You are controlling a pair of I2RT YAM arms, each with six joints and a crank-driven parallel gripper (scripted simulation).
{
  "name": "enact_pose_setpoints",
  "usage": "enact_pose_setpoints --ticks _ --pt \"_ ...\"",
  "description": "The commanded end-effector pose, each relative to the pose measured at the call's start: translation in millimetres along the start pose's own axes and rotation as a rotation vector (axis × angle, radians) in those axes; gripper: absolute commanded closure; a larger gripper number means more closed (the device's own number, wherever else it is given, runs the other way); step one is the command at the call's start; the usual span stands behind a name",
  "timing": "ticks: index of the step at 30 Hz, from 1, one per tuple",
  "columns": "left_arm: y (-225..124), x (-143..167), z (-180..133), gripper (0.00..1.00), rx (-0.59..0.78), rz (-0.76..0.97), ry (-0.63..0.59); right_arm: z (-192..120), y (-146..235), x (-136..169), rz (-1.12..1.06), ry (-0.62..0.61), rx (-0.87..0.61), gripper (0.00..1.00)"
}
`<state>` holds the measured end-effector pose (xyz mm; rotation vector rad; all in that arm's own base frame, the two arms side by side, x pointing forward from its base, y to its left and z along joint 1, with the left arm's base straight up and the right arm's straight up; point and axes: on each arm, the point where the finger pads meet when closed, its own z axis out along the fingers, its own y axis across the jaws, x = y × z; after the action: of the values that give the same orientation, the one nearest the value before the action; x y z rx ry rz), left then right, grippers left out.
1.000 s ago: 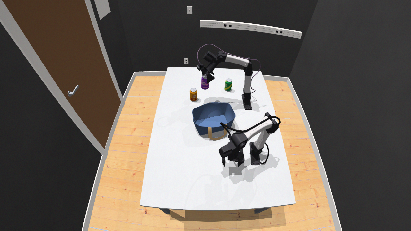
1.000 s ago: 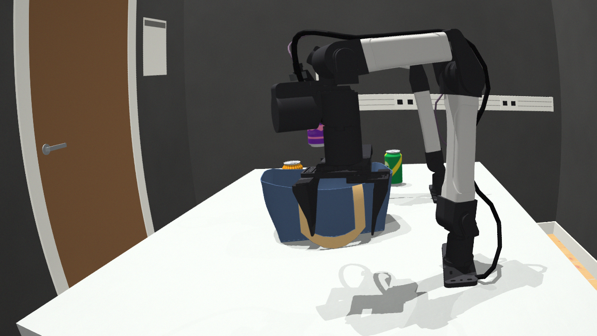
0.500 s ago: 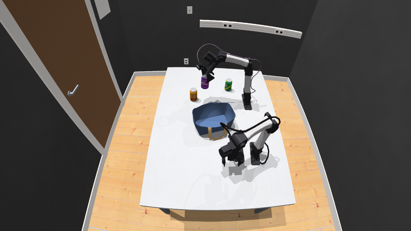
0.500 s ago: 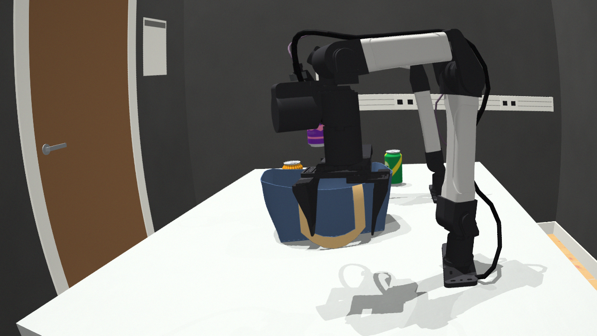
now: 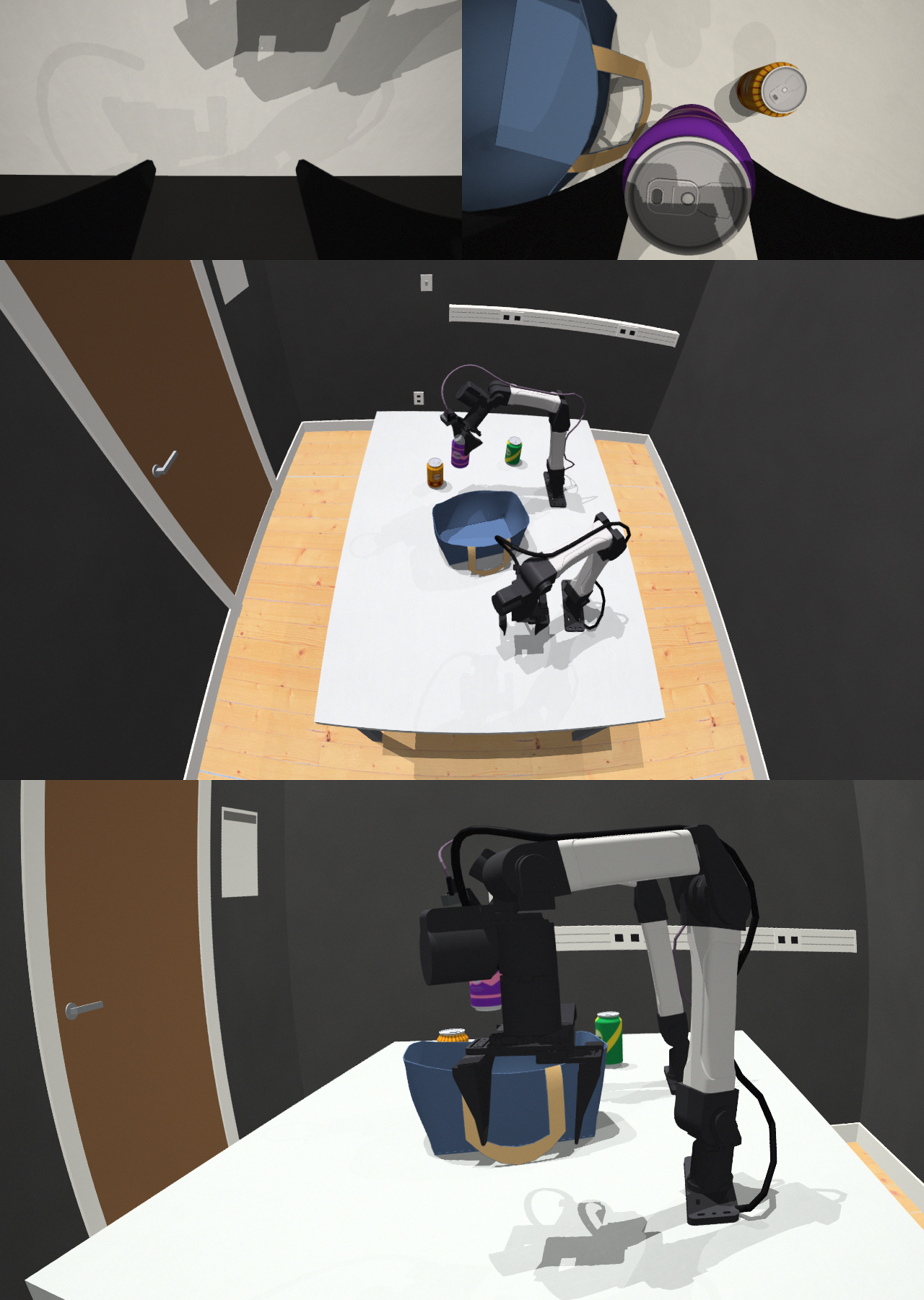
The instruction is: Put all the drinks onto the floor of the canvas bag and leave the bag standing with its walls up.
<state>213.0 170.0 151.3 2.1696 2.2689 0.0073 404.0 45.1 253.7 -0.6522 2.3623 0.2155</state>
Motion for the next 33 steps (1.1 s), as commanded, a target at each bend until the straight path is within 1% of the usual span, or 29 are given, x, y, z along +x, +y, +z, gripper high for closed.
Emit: enact_pose_setpoints --ticks 1,4,9,10,11,16,19,21,26,27,28,33 --pt "2.3 -1.4 -9.4 0.0 -0.046 -0.003 0.015 -16.5 7.6 -32.8 -0.018 -0.116 0.051 0.26" --pt "2.3 -1.4 -9.4 0.0 -0.046 -0.003 0.015 -18.5 13.6 -43.6 -0.021 -0.136 0.057 0.26" --pt "2.3 -1.4 -9.4 0.0 -0.046 -0.003 0.015 -16.0 19.3 -45.6 -0.038 -0.135 0.044 0.26" --pt "2.3 -1.4 -9.4 0.0 -0.046 -0.003 0.015 2.5 19.1 -41.1 -0.004 -0.096 0.046 0.26" --pt "2.3 -1.4 -9.4 0.0 -0.046 -0.003 0.015 7.7 20.5 -42.6 -0.002 -0.089 0.044 0.26" --pt "2.3 -1.4 -9.4 0.0 -0.046 -0.003 0.015 4.8 36.9 -54.1 -0.005 -0.111 0.04 0.26" --pt "2.3 -1.4 -9.4 0.0 -0.046 -0.003 0.015 15.0 42.0 -55.0 -0.006 -0.096 0.03 0.26" --pt "2.3 -1.4 -9.4 0.0 -0.046 -0.003 0.015 6.9 39.2 -54.7 -0.029 -0.104 0.011 0.26" --pt "2.3 -1.4 -9.4 0.0 -0.046 -0.003 0.015 -0.8 33.0 -57.5 -0.019 -0.119 0.042 0.26" --pt "2.3 -1.4 -9.4 0.0 -0.046 -0.003 0.015 0.5 39.4 -58.5 -0.02 -0.12 0.018 0.26" --pt "2.3 -1.4 -9.4 0.0 -0.046 -0.003 0.015 -7.4 44.9 -62.4 -0.025 -0.141 0.016 0.26" --pt "2.3 -1.4 -9.4 0.0 -0.046 -0.003 0.015 -10.5 42.1 -63.4 -0.023 -0.148 0.022 0.26"
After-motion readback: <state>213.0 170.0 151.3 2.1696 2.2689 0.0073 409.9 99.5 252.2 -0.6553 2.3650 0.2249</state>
